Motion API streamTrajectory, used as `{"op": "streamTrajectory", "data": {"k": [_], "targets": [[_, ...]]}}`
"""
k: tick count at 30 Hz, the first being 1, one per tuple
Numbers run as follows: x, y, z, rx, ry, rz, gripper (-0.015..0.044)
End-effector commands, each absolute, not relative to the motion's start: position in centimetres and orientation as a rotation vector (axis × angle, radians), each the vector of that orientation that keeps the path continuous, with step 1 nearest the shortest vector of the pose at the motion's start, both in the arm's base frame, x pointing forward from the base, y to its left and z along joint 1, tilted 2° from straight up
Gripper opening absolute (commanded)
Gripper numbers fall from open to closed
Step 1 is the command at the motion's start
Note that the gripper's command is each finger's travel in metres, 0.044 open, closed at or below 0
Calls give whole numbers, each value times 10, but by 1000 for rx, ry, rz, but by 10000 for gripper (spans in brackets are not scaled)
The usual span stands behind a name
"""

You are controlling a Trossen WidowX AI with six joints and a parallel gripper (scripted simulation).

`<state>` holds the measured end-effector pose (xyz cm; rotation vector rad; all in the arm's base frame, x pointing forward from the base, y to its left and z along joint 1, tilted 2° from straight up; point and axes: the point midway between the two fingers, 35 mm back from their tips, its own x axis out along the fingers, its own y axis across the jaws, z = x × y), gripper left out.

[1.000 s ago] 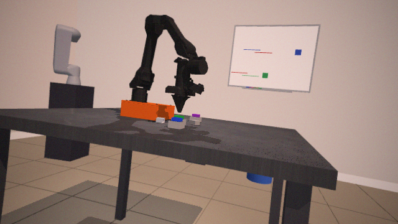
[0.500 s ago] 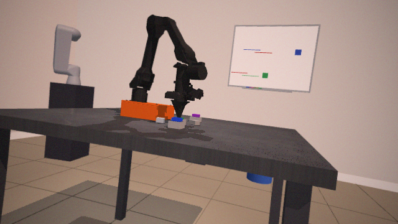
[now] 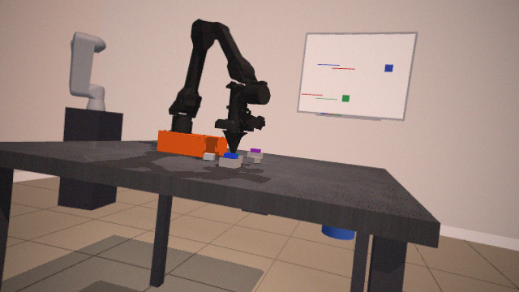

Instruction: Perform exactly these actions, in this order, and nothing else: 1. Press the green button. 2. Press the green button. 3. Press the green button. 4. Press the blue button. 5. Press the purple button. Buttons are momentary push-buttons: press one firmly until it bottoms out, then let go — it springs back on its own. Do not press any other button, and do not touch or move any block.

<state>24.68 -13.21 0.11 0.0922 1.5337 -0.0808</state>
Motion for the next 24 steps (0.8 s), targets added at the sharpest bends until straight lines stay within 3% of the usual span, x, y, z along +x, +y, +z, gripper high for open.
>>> {"op": "streamTrajectory", "data": {"k": [1, 24], "targets": [[247, -132, 23, 95, 1531, -78, 20], [247, -132, 9, 96, 1531, -77, 20]]}}
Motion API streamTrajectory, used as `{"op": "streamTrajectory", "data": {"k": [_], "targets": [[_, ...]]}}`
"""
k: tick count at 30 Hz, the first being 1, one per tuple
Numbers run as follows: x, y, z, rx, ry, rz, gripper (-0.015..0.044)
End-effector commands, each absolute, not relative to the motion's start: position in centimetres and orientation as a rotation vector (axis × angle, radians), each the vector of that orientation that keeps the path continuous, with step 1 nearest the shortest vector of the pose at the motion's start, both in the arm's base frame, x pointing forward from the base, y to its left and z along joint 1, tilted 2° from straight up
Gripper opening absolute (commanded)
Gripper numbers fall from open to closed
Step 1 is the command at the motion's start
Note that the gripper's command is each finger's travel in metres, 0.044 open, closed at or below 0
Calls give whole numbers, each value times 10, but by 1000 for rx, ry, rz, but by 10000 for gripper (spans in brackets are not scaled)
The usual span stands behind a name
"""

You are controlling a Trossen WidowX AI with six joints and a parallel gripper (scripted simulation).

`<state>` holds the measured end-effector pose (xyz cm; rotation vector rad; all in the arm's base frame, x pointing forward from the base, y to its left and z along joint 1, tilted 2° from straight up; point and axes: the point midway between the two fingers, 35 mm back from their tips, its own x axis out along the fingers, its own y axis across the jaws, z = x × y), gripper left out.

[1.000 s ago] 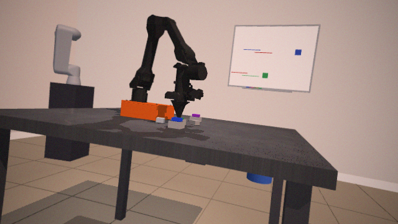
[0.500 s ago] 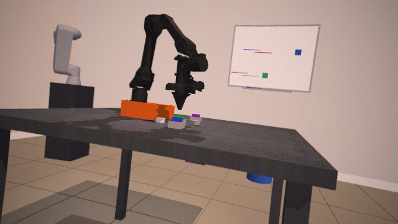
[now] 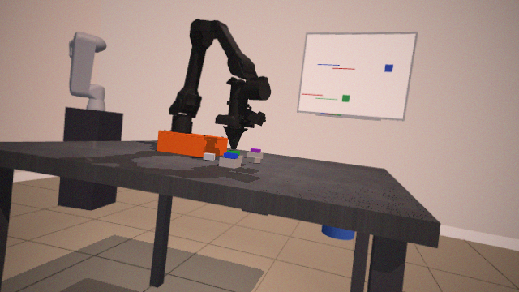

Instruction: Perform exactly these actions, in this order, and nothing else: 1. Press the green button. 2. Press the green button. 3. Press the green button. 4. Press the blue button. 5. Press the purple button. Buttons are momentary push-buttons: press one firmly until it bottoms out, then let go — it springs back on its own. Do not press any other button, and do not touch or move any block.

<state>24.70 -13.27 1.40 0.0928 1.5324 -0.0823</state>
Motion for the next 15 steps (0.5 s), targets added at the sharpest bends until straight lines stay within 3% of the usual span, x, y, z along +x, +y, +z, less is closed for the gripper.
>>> {"op": "streamTrajectory", "data": {"k": [1, 15], "targets": [[247, -131, 7, 96, 1531, -77, 20], [247, -131, 0, 96, 1531, -77, 20]]}}
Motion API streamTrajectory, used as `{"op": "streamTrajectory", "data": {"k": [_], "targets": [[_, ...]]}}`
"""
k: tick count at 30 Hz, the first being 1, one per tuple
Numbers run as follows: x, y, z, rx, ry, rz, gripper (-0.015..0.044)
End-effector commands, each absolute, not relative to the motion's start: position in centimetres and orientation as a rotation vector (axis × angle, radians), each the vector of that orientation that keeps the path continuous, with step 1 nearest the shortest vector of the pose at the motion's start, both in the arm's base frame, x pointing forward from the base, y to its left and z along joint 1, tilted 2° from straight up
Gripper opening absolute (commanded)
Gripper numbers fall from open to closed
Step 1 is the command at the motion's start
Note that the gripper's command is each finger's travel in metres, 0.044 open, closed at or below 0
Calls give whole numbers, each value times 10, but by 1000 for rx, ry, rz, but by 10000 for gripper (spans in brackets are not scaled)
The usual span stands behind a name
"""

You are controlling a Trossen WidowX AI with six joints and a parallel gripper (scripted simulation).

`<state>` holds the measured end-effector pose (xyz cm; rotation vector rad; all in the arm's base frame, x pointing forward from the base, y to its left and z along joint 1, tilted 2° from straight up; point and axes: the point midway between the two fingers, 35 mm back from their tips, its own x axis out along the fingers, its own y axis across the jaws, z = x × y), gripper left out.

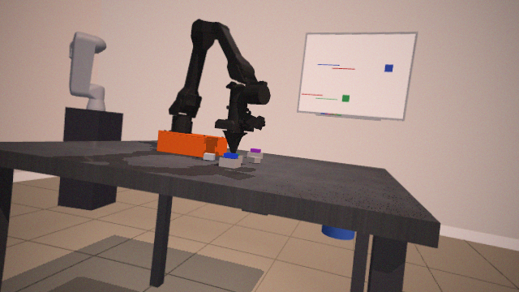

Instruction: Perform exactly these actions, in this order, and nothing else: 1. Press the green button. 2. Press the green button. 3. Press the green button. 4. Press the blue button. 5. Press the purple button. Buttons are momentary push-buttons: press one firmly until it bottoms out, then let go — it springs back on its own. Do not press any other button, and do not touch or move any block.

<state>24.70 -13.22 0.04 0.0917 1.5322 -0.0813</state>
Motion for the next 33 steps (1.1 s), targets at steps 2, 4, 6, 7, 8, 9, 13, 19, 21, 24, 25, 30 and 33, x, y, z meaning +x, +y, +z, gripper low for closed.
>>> {"op": "streamTrajectory", "data": {"k": [2, 4, 6, 7, 8, 9, 13, 19, 21, 24, 25, 30, 33], "targets": [[247, -131, 0, 96, 1531, -77, 20], [247, -131, 0, 96, 1531, -77, 20], [247, -131, 0, 96, 1531, -77, 20], [247, -131, 0, 96, 1531, -77, 20], [247, -131, 0, 96, 1531, -77, 20], [247, -132, 3, 92, 1532, -81, 20], [246, -132, 34, 96, 1531, -77, 20], [247, -133, 57, 96, 1531, -77, 20], [245, -133, 86, 96, 1531, -77, 20], [244, -132, 96, 96, 1531, -77, 20], [244, -132, 96, 96, 1531, -77, 20], [255, -169, 99, 98, 1530, -81, 20], [262, -214, 98, 94, 1529, -84, 20]]}}
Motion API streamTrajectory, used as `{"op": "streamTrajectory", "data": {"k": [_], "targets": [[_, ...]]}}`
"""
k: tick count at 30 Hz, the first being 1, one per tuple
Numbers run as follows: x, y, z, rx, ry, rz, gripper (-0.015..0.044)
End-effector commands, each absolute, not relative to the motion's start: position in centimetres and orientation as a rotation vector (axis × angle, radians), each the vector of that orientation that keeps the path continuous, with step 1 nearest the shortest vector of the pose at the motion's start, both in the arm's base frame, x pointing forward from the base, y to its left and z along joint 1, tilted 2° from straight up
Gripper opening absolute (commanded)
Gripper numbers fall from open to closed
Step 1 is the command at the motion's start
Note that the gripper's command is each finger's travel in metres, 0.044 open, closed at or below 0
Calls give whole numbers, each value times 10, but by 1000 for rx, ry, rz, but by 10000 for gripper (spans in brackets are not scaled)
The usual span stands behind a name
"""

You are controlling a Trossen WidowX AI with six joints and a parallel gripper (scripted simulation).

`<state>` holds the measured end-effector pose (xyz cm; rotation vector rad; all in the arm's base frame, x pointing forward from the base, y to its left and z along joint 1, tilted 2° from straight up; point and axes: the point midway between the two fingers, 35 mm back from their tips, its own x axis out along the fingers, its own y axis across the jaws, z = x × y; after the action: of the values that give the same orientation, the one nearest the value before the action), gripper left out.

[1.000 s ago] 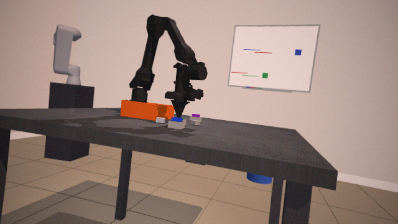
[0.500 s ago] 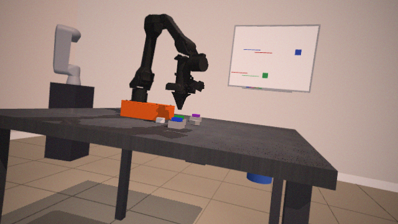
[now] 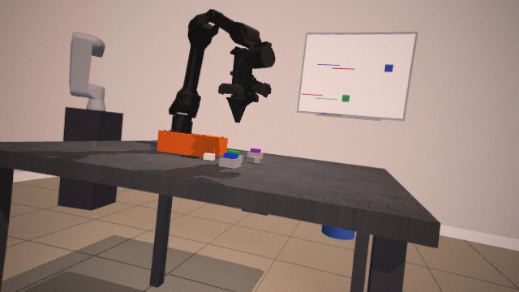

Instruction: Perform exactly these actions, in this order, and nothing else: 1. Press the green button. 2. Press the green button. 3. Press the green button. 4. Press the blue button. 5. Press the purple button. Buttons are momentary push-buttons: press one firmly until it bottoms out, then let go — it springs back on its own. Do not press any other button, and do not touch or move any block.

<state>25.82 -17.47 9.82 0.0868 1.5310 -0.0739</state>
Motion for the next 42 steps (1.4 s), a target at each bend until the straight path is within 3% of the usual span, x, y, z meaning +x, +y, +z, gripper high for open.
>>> {"op": "streamTrajectory", "data": {"k": [1, 5, 11, 42], "targets": [[262, -223, 98, 90, 1529, -84, 20], [263, -225, 95, 89, 1529, -84, 20], [265, -225, 36, 89, 1529, -84, 20], [266, -225, 3, 89, 1529, -84, 20]]}}
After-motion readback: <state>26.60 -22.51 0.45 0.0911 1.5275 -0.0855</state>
